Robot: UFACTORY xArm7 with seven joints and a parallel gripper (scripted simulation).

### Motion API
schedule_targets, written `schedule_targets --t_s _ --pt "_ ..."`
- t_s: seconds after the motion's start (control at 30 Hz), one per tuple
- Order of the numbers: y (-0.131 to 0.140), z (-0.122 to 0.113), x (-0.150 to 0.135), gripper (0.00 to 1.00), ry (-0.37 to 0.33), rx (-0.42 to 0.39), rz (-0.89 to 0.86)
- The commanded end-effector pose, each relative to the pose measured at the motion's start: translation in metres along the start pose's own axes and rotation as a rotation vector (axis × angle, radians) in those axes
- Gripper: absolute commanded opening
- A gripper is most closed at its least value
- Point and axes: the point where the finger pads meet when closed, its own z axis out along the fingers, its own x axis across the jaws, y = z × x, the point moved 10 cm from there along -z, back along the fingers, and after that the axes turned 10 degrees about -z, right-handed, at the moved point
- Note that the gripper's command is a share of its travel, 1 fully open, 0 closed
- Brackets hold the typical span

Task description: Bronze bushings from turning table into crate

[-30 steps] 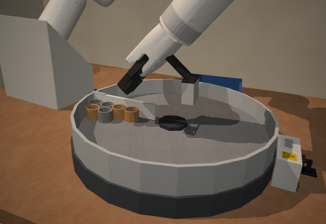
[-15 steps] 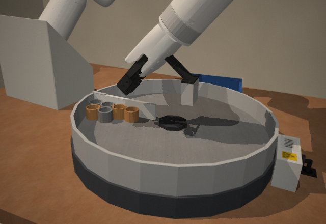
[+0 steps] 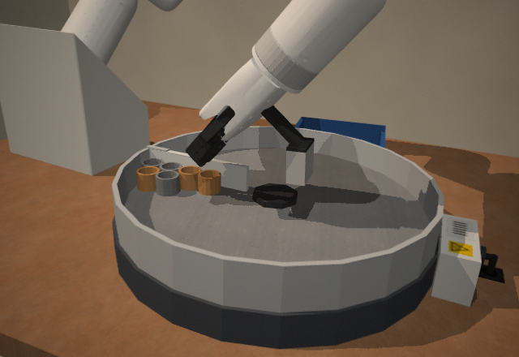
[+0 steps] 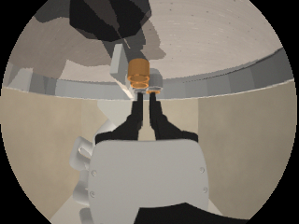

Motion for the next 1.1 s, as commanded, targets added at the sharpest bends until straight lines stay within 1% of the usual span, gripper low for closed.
schedule_targets --t_s 0.0,0.33,0.77,1.07 --pt "0.001 -0.003 0.002 0.10 0.007 0.006 0.004" --pt "0.001 -0.003 0.002 0.10 0.007 0.006 0.004" --pt "-0.009 0.008 0.003 0.10 0.007 0.006 0.004" --pt "-0.009 0.009 0.003 0.10 0.007 0.006 0.004"
